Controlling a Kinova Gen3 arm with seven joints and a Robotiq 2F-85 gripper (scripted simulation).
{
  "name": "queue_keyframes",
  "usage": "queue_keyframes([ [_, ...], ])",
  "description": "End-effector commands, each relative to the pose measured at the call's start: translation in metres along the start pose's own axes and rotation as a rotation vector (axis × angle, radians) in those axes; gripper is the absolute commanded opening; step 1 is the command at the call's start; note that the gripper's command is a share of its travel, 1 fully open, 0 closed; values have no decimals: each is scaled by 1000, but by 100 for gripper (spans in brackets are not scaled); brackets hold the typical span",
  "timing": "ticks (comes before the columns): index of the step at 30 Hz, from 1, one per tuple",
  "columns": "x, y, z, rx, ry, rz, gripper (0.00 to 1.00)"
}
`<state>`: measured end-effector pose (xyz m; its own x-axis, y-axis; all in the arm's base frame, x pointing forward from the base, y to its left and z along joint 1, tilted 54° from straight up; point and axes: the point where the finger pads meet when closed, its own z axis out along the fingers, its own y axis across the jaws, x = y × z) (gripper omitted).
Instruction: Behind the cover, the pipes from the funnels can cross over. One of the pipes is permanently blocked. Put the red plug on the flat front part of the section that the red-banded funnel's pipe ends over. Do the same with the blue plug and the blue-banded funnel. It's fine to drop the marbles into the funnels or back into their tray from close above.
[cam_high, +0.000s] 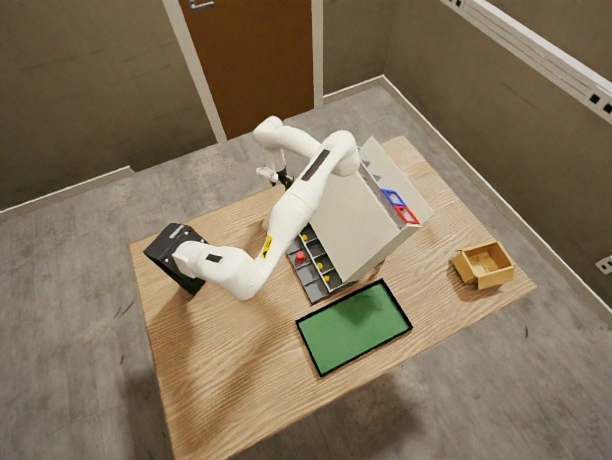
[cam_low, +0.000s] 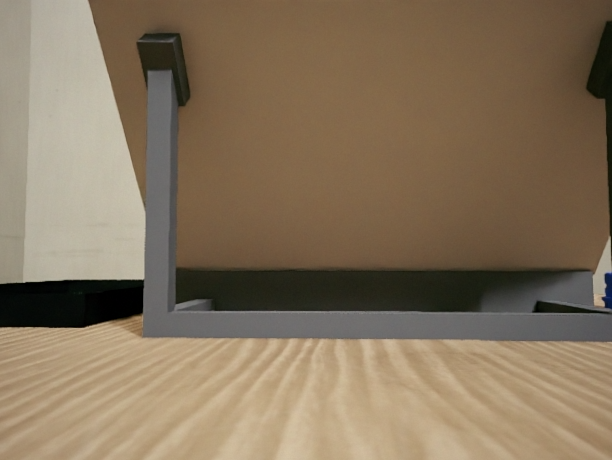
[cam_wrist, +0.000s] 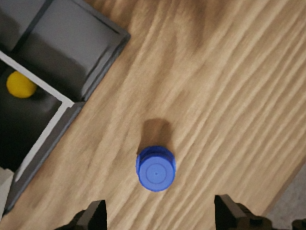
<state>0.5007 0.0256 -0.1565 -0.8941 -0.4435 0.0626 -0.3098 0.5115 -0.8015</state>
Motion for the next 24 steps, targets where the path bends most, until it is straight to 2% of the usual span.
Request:
queue_keyframes([
  [1, 0, 0, -1, -4, 14, -279, 70],
  [2, 0, 0, -1, -4, 16, -311, 70],
  [11, 0, 0, -1, -4, 16, -311, 70],
  [12, 0, 0, 0, -4, 22, -588, 70],
  [15, 0, 0, 0, -4, 22, -629, 70],
  [19, 0, 0, 0, -4, 28, -794, 70],
  [24, 0, 0, 0, -4, 29, -799, 70],
])
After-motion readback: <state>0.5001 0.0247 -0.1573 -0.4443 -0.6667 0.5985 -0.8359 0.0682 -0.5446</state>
